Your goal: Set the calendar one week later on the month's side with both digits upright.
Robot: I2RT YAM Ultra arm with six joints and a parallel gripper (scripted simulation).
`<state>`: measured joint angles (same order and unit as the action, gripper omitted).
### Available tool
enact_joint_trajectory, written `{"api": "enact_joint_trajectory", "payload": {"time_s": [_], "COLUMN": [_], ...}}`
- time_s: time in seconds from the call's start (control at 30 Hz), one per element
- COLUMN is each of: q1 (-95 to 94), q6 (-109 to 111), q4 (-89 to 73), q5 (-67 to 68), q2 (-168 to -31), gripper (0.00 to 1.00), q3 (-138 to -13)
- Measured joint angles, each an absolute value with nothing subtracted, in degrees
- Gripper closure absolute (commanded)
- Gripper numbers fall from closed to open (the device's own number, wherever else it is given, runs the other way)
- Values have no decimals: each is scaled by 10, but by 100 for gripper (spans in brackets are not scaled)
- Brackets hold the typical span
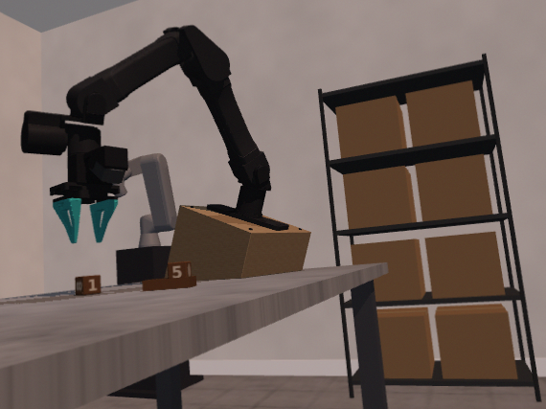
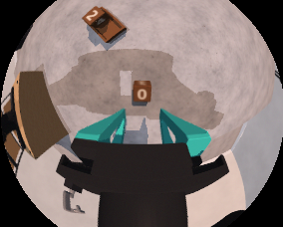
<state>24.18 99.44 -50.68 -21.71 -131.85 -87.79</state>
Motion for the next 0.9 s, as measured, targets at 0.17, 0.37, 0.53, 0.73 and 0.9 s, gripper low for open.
{"api": "enact_joint_trajectory", "payload": {"time_s": [0.17, 0.37, 0.53, 0.73, 0.9], "q1": [242, 242, 239, 235, 230], "q6": [994, 992, 989, 986, 982], "q4": [-507, -502, -495, -482, -469], "q5": [-217, -217, -217, -217, -217], "q2": [-1319, -1324, -1328, -1335, -1343], "gripper": [53, 53, 53, 53, 53], "q3": [-876, -871, -868, -862, -856]}}
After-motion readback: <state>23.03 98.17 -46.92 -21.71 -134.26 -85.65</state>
